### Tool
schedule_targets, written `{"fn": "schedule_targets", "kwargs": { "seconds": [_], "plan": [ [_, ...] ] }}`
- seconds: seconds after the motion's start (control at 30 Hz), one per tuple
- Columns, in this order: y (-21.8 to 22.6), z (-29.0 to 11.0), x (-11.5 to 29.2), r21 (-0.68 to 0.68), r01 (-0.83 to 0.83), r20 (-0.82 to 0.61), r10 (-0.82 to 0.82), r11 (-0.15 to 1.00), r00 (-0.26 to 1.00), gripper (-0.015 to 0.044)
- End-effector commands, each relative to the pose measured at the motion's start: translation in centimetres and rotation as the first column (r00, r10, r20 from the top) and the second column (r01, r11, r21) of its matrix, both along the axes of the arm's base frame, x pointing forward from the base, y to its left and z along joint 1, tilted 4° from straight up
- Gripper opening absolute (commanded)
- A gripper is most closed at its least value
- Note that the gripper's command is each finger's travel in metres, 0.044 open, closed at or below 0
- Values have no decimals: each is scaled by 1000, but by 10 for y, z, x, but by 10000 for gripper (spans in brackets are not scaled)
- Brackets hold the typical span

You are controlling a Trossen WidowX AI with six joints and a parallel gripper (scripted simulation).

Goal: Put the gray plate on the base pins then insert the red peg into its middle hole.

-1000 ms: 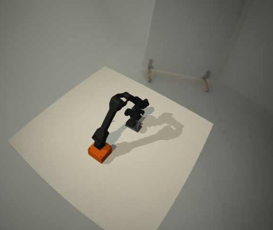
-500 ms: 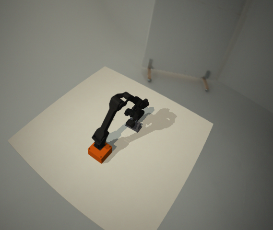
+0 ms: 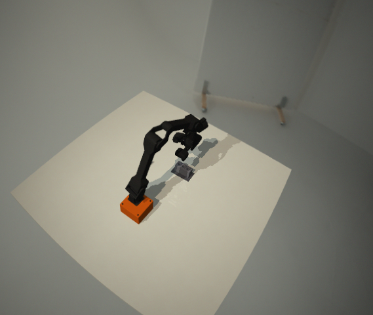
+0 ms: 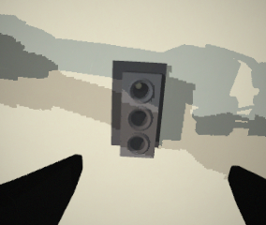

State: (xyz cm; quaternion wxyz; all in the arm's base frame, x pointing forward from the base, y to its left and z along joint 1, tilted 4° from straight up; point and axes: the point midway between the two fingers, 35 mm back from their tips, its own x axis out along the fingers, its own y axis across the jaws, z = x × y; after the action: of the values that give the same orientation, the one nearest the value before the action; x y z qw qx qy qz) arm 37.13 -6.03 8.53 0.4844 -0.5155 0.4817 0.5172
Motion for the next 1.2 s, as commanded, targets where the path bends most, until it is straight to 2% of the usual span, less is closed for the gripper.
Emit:
{"fn": "schedule_targets", "kwargs": {
  "seconds": [0.0,0.13,0.2,0.3,0.43,0.6,0.77,0.87,1.17],
  "plan": [
    [0,-1,-4,3,-2,-34,2,1000,999,440],
    [0,-1,-4,3,-2,-34,2,1000,999,440],
    [5,0,-5,2,50,-34,-49,999,998,440],
    [26,2,-10,-4,270,-34,-270,963,962,440],
    [54,5,-20,-12,557,-34,-557,831,830,440],
    [87,7,-36,-23,834,-32,-834,551,550,440],
    [117,9,-55,-34,982,-26,-982,186,185,440],
    [133,9,-67,-40,998,-20,-999,-43,-44,440],
    [163,10,-95,-50,883,-4,-884,-466,-467,440]
  ]
}}
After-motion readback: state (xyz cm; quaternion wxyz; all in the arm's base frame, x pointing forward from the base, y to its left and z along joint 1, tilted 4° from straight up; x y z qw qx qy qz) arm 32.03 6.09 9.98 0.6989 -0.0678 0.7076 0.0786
